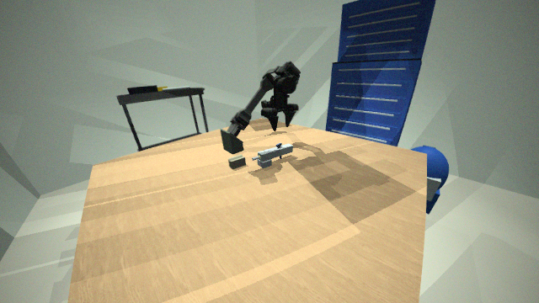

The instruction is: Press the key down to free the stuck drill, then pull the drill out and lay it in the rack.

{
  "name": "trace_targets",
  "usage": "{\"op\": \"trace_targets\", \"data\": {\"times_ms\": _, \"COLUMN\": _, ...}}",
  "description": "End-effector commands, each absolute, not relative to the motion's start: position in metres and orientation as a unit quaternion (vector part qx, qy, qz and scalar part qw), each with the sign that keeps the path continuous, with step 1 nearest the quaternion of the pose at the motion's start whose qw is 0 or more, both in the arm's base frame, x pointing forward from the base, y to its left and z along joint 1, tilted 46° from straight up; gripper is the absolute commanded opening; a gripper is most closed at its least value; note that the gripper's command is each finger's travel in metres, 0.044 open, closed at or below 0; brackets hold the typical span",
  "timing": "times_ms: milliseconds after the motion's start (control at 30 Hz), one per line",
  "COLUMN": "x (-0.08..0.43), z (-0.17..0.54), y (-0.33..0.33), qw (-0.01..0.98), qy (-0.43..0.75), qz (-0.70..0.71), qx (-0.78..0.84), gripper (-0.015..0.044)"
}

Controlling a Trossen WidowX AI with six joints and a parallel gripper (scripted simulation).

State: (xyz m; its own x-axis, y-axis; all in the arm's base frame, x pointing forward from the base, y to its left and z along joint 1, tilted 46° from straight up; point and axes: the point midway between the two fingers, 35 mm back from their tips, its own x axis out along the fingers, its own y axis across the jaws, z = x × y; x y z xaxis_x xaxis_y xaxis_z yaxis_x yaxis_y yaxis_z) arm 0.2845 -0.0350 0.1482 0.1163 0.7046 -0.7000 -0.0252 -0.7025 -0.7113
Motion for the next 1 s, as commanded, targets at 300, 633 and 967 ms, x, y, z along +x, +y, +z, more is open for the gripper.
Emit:
{"op": "trace_targets", "data": {"times_ms": 300, "x": 0.288, "z": 0.101, "y": -0.057, "qw": -0.127, "qy": -0.534, "qz": 0.391, "qx": -0.739, "gripper": 0.0440}}
{"op": "trace_targets", "data": {"times_ms": 633, "x": 0.285, "z": 0.070, "y": -0.068, "qw": -0.385, "qy": -0.636, "qz": 0.175, "qx": -0.645, "gripper": 0.0440}}
{"op": "trace_targets", "data": {"times_ms": 967, "x": 0.276, "z": 0.045, "y": -0.074, "qw": -0.544, "qy": -0.666, "qz": -0.002, "qx": -0.511, "gripper": 0.0440}}
